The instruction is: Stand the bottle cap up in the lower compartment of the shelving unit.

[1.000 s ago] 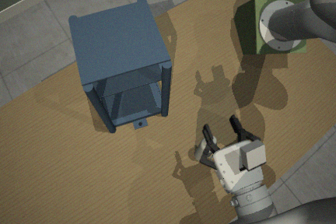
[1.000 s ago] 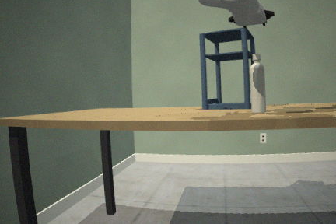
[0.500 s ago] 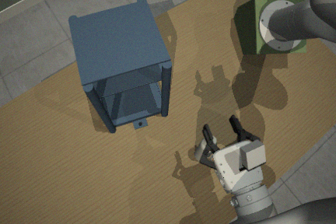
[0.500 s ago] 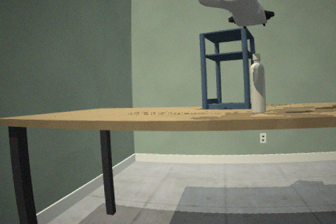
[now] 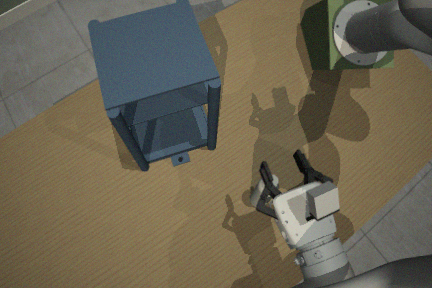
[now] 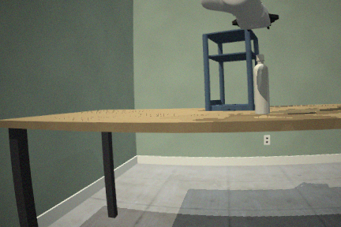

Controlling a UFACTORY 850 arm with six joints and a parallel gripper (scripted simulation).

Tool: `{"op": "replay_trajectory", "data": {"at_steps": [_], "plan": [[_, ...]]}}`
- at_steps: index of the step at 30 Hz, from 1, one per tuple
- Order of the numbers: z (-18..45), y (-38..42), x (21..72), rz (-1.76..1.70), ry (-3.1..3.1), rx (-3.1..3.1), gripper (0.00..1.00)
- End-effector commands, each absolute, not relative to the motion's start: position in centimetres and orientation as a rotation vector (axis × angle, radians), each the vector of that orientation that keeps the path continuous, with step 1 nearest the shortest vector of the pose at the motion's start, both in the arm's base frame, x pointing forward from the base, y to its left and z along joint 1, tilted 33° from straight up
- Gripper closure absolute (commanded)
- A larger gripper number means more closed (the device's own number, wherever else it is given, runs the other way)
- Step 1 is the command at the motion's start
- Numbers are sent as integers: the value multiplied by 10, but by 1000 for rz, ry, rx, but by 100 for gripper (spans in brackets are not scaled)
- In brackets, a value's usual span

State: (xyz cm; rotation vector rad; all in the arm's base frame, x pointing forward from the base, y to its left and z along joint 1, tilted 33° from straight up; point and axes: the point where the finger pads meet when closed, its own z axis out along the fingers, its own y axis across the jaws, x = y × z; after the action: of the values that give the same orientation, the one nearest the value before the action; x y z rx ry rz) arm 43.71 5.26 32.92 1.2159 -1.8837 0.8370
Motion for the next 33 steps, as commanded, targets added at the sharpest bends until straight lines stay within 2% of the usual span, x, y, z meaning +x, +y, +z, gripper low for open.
{"op": "replay_trajectory", "data": {"at_steps": [1, 33], "plan": [[328, 54, 438, 837, -1885, 1215, 28], [271, 84, 457, 837, -1885, 1215, 28]]}}
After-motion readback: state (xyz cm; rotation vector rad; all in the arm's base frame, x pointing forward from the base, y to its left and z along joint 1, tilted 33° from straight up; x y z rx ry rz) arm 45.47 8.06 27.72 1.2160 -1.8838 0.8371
